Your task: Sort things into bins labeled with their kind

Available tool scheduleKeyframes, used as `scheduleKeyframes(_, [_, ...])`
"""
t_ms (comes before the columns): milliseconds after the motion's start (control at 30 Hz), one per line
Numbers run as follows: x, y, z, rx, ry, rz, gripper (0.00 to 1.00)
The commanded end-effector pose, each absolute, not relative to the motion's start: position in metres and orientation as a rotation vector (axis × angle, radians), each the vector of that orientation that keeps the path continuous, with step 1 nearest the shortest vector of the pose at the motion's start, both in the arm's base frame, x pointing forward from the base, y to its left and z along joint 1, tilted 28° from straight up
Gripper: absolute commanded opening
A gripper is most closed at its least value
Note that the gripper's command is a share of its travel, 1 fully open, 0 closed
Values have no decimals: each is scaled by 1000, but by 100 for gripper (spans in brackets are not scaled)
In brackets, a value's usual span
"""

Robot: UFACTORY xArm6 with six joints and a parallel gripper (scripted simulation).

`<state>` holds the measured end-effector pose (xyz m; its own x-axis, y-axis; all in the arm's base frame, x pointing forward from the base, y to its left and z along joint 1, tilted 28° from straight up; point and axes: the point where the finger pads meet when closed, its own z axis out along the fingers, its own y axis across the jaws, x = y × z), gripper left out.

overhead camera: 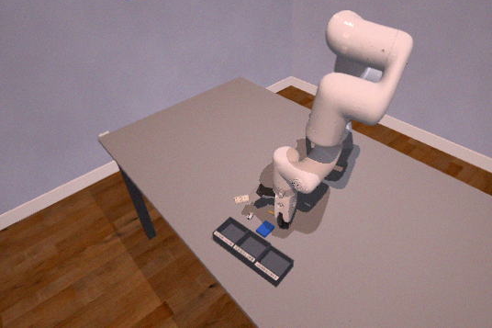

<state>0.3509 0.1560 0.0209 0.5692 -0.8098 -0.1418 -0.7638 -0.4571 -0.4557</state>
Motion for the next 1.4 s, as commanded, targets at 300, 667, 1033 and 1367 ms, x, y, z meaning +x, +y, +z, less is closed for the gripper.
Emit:
scheduleKeyframes(300, [340, 142, 56, -2331, 1262, -130, 0])
scheduleKeyframes(667, [336, 137, 68, -2330, 1262, -130, 0])
scheduleKeyframes(1033, [336, 137, 68, -2330, 1262, -130, 0])
scheduleKeyframes(1367, [362, 123, 74, -2330, 1262, -130, 0])
